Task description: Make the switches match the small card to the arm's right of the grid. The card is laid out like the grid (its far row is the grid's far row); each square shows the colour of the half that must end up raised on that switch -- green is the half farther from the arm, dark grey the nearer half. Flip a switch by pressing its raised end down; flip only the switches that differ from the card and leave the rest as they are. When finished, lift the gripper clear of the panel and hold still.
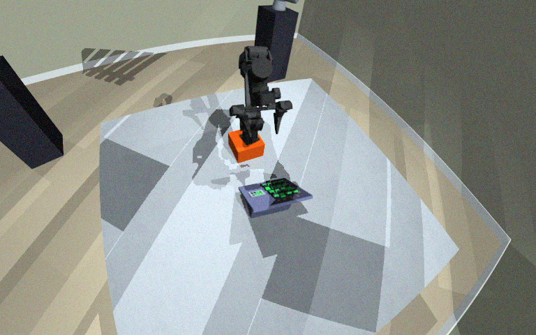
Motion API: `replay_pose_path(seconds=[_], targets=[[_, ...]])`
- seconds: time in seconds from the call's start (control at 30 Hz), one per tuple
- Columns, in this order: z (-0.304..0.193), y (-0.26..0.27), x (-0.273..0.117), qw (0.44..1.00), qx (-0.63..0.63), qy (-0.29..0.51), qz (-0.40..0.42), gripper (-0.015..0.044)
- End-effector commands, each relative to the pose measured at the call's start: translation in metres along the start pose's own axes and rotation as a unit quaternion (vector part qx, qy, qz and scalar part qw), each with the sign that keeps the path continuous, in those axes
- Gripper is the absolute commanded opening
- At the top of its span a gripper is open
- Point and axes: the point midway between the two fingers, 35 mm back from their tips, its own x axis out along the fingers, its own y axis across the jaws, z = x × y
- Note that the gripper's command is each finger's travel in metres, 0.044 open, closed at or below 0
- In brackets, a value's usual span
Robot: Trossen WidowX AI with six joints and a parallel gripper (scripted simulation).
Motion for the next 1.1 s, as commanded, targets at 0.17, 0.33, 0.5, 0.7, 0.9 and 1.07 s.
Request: replay_pose_path(seconds=[0.17, 0.33, 0.5, 0.7, 0.9, 1.07], targets=[[0.017, 0.002, 0.034, 1.000, -0.002, 0.014, 0.003, 0.0242], [0.038, 0.015, 0.092, 1.000, -0.010, 0.020, 0.004, 0.0111], [0.042, 0.021, 0.110, 1.000, -0.013, 0.018, 0.004, 0.0000], [0.040, 0.021, 0.143, 1.000, -0.013, 0.005, 0.004, 0.0000], [0.040, 0.021, 0.144, 1.000, -0.013, 0.004, 0.004, 0.0000], [0.040, 0.021, 0.151, 1.000, -0.013, 0.004, 0.004, 0.0000]])
